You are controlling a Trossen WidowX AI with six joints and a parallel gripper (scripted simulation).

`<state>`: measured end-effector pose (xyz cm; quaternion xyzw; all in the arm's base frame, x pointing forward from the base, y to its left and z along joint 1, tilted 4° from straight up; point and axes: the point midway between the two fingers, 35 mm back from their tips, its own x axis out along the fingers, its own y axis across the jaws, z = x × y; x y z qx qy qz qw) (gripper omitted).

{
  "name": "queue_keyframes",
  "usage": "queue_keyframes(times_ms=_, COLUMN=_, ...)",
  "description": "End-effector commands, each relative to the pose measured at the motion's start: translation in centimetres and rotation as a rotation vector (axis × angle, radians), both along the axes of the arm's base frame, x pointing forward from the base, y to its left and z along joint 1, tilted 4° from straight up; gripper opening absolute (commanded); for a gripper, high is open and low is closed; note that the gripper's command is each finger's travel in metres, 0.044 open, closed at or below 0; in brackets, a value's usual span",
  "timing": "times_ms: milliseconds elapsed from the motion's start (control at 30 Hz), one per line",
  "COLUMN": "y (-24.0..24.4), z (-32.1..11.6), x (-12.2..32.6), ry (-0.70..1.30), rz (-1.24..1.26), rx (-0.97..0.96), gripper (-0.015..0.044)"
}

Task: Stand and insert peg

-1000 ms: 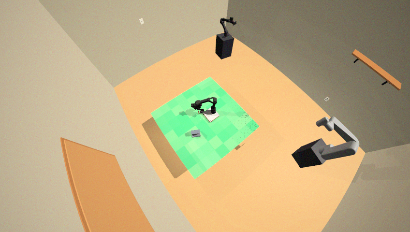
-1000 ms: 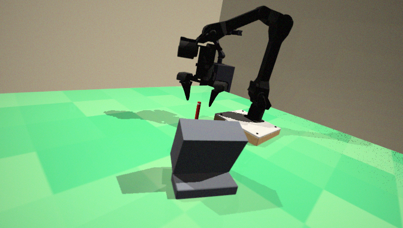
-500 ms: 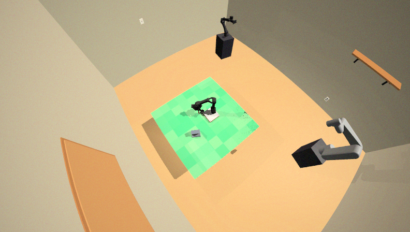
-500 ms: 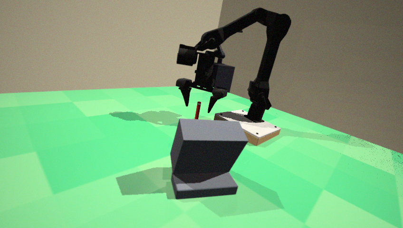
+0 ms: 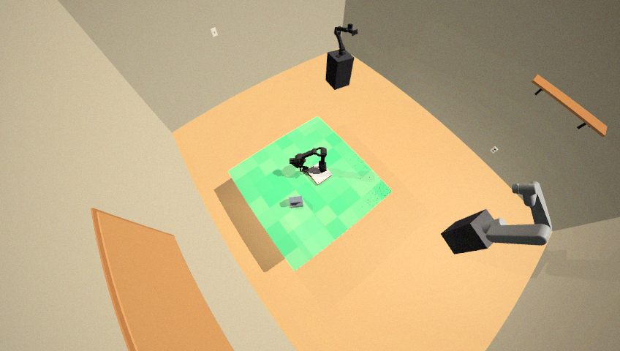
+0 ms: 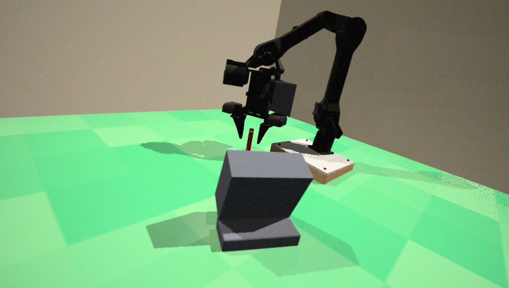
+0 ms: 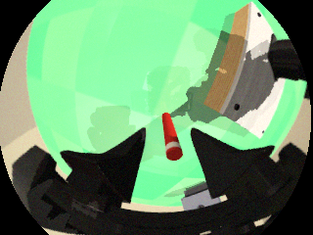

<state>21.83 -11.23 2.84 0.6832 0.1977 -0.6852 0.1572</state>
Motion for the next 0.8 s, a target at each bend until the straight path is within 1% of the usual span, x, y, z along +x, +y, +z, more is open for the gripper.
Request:
queue_keyframes(times_ms=0, y=0.0, z=0.0, x=0.0, ry=0.000, rz=0.000, rx=-0.001, gripper=0.0177)
queue_keyframes(times_ms=167, y=0.0, z=0.0, x=0.0, ry=0.000, rz=0.000, rx=-0.001, gripper=0.0046)
queue_keyframes(times_ms=400, y=0.0, z=0.0, x=0.0, ry=0.000, rz=0.000, rx=-0.001, gripper=0.0000)
queue_keyframes(times_ms=533, y=-0.1, z=0.6, x=0.1, ry=0.001, rz=-0.001, rx=-0.001, gripper=0.0000)
queue_keyframes(times_ms=767, y=-0.3, z=3.2, x=0.4, ry=0.002, rz=-0.002, rx=-0.002, gripper=0.0000)
